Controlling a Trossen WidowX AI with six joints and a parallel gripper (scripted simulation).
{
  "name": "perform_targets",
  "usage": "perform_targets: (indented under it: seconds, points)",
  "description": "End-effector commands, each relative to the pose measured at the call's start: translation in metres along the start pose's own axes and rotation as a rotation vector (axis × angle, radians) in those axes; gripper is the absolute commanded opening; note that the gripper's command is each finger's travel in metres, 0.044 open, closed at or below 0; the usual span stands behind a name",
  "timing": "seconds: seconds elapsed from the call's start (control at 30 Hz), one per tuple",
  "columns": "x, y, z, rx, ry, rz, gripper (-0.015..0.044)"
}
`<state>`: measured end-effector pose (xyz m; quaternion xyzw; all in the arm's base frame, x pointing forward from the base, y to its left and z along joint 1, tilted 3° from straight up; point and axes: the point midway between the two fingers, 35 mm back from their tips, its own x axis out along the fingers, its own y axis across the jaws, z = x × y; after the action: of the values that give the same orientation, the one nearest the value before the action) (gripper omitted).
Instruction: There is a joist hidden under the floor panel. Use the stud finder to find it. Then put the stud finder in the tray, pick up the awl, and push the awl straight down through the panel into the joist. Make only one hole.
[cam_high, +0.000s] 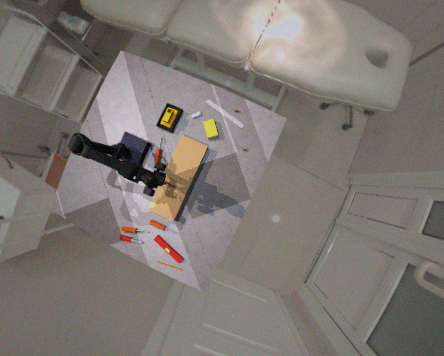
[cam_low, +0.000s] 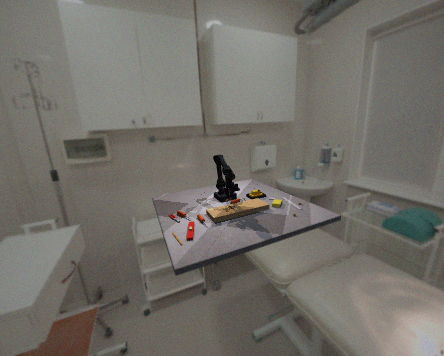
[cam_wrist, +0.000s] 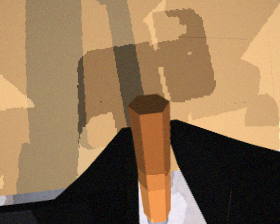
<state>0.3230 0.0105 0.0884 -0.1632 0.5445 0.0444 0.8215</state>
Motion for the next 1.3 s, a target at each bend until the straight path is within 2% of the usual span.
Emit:
perform_targets:
  seconds: [0.0, 0.5, 1.1, 1.27]
  points:
    - [0.002, 0.010, 0.013, 0.005, -0.106, -0.026, 0.0000]
    - [-0.013, 0.051, 0.054, 0.049, -0.503, -0.049, 0.0000]
    - [-0.070, 0.098, 0.067, 0.177, -0.968, 0.056, 0.0000]
    - [-0.076, 0.101, 0.066, 0.191, -1.005, 0.071, 0.0000]
